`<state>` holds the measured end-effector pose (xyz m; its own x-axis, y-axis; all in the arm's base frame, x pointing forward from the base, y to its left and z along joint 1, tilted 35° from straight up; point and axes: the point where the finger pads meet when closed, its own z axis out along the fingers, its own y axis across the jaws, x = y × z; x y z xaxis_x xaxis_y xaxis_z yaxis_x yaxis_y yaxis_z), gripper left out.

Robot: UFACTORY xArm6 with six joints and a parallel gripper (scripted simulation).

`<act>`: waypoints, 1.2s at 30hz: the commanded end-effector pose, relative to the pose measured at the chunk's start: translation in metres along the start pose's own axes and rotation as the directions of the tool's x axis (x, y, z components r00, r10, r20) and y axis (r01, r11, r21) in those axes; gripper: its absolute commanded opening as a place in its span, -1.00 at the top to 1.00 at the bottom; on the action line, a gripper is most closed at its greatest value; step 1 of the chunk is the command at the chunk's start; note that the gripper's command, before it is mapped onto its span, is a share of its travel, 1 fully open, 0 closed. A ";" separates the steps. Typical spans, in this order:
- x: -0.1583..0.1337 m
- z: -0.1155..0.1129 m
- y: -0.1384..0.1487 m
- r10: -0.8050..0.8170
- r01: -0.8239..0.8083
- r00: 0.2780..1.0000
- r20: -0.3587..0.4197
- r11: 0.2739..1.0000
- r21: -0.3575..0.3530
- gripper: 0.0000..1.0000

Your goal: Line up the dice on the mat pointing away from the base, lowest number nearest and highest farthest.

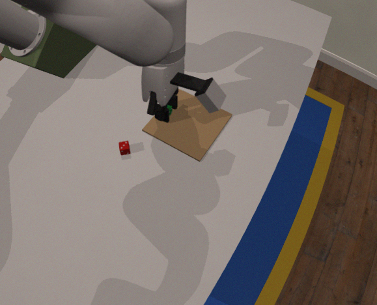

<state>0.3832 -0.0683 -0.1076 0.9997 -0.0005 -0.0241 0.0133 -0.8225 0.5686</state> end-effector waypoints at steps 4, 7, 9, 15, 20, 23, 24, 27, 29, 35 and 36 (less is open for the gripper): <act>0.001 -0.009 0.000 0.001 -0.001 1.000 -0.003 1.000 0.001 0.28; 0.001 -0.012 0.000 0.001 -0.001 1.000 -0.003 1.000 0.001 0.28; 0.001 -0.019 0.000 0.001 -0.001 1.000 -0.003 1.000 0.001 0.28; 0.001 -0.051 0.000 0.001 -0.001 1.000 -0.003 1.000 0.001 0.28; 0.001 -0.076 0.000 0.001 -0.001 1.000 -0.003 1.000 0.001 0.28; 0.001 -0.079 0.000 0.001 -0.001 1.000 -0.003 1.000 0.001 0.28; 0.001 -0.083 0.000 0.001 -0.001 1.000 -0.003 1.000 0.001 0.28; 0.001 -0.089 0.000 0.001 -0.001 1.000 -0.003 1.000 0.001 0.28; 0.001 -0.091 0.000 0.001 -0.001 1.000 -0.003 1.000 0.001 0.28; 0.001 -0.091 0.000 0.001 -0.001 1.000 -0.003 1.000 0.001 -1.00; 0.001 -0.091 0.000 0.001 -0.001 1.000 -0.003 1.000 0.001 -1.00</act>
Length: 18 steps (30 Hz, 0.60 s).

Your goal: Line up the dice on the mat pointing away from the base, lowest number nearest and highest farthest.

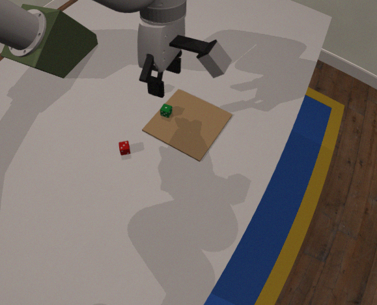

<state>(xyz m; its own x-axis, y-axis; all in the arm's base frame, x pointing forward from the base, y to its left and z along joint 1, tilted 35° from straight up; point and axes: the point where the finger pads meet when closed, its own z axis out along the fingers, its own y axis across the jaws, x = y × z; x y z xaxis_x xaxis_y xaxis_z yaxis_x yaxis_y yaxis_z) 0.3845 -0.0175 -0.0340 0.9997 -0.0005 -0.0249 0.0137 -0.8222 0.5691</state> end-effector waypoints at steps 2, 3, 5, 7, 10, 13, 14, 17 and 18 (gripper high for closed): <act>0.002 -0.001 0.000 0.001 -0.001 1.000 -0.004 1.000 0.001 -1.00; 0.002 -0.001 0.000 0.001 -0.001 1.000 -0.004 1.000 0.001 -1.00; 0.002 -0.001 0.000 0.001 -0.001 1.000 -0.004 1.000 0.001 -1.00; 0.002 -0.001 0.000 0.001 -0.001 1.000 -0.004 1.000 0.001 -1.00; 0.002 -0.001 0.000 0.001 -0.001 1.000 -0.004 1.000 0.001 -1.00; 0.002 -0.001 0.000 0.001 -0.001 1.000 -0.004 1.000 0.001 -1.00; 0.002 -0.001 0.000 0.001 -0.001 1.000 -0.004 1.000 0.001 -1.00; 0.002 -0.001 0.000 0.002 -0.002 1.000 -0.004 1.000 0.001 -1.00; 0.001 -0.001 0.000 0.005 -0.005 1.000 -0.004 1.000 0.001 -1.00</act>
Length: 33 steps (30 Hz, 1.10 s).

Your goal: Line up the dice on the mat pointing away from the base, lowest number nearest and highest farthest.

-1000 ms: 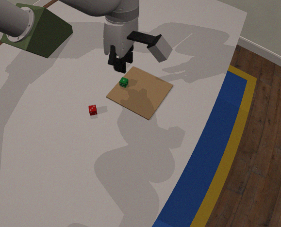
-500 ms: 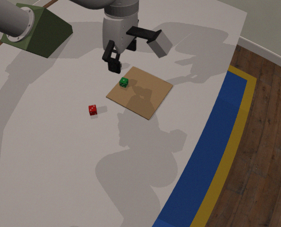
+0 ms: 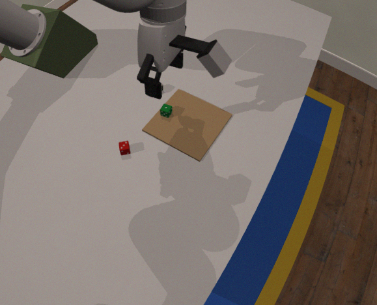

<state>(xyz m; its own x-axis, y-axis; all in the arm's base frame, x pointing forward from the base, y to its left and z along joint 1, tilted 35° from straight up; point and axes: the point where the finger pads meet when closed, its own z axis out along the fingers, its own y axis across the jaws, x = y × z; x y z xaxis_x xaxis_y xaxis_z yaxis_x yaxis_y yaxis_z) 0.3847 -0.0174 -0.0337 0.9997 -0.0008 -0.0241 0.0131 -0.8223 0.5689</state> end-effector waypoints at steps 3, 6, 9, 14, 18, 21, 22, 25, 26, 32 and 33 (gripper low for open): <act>0.001 -0.001 0.000 0.011 -0.011 1.000 -0.003 1.000 0.001 -1.00; 0.001 -0.001 0.002 0.050 -0.050 0.999 -0.003 0.999 0.002 -1.00; 0.001 0.000 0.007 0.131 -0.131 0.991 -0.003 0.991 0.002 -1.00; -0.001 0.001 0.016 0.309 -0.309 0.951 -0.002 0.951 0.004 -1.00; -0.002 0.002 0.024 0.456 -0.456 0.890 -0.001 0.890 0.005 -1.00; -0.002 0.002 0.025 0.484 -0.484 0.875 -0.001 0.875 0.005 -1.00; -0.003 0.003 0.029 0.546 -0.546 0.838 -0.001 0.838 0.006 -1.00; -0.004 0.003 0.033 0.608 -0.608 0.794 0.000 0.794 0.006 -1.00; -0.005 0.004 0.036 0.660 -0.660 0.751 0.000 0.751 0.006 -1.00; -0.007 0.005 0.045 0.784 -0.784 0.621 0.002 0.621 0.006 -1.00; -0.008 0.005 0.048 0.822 -0.822 0.569 0.002 0.569 0.006 -1.00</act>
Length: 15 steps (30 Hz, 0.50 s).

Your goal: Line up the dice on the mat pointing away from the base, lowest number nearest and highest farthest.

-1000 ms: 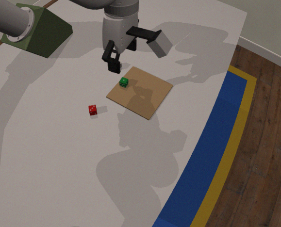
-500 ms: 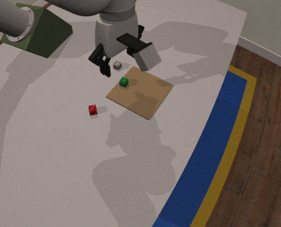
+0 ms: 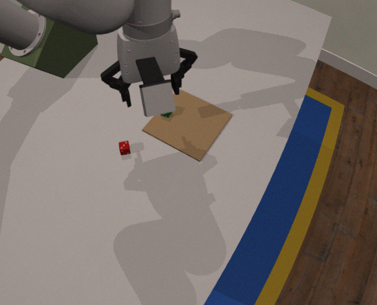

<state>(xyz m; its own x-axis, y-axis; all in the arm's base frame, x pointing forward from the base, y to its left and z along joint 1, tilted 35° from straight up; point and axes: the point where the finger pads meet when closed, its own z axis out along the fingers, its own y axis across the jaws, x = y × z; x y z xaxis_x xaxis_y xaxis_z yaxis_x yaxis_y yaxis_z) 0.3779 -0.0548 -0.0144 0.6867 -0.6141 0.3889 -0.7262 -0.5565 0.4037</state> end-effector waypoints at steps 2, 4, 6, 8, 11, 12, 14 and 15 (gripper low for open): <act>0.006 0.000 0.007 0.207 -0.207 0.978 -0.013 0.978 0.010 -1.00; 0.006 0.000 0.007 0.207 -0.207 0.978 -0.013 0.978 0.010 -1.00; 0.010 0.001 0.013 0.332 -0.332 0.943 -0.011 0.943 0.011 -1.00; 0.011 0.002 0.015 0.380 -0.380 0.925 -0.010 0.925 0.012 -1.00; 0.014 0.002 0.020 0.476 -0.476 0.880 -0.009 0.880 0.013 -1.00; 0.014 0.002 0.021 0.499 -0.499 0.866 -0.009 0.866 0.013 -1.00; 0.016 0.003 0.024 0.565 -0.564 0.825 -0.008 0.825 0.014 -1.00; 0.016 0.003 0.025 0.575 -0.575 0.818 -0.008 0.818 0.014 -1.00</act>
<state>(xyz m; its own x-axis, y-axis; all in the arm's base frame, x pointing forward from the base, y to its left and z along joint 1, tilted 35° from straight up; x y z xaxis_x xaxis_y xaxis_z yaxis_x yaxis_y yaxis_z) 0.3713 -0.0763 -0.0037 0.2570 -0.8060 0.5331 -0.9659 -0.1964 0.1686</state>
